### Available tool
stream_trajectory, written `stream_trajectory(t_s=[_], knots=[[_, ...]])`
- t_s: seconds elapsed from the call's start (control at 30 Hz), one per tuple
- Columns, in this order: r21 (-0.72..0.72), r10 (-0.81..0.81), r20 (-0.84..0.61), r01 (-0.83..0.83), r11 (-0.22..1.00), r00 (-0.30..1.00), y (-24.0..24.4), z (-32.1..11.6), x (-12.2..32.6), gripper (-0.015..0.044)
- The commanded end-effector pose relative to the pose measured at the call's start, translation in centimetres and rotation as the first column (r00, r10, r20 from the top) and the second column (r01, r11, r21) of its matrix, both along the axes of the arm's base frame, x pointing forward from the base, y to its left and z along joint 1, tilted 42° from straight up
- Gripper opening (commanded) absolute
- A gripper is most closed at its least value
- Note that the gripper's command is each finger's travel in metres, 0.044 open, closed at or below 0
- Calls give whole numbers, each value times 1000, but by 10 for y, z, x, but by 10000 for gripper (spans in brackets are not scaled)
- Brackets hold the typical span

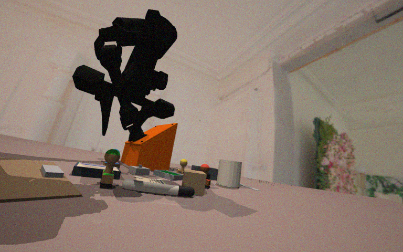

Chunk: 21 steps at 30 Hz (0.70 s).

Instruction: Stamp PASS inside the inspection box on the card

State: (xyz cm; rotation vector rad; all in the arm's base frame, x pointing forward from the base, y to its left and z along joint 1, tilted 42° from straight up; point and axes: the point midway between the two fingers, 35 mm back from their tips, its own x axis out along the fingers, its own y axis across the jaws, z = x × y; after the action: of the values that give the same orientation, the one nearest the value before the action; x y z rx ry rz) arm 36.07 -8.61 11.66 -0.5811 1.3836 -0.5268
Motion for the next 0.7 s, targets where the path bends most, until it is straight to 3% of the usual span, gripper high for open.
stream_trajectory(t_s=[0.0, 0.67], knots=[[-1, 0, -14, 0, 1000, 1000, -6, -8, -1, 213], [-2, 0, -14, 0, 1000, 1000, -27, -32, 2, 213]])
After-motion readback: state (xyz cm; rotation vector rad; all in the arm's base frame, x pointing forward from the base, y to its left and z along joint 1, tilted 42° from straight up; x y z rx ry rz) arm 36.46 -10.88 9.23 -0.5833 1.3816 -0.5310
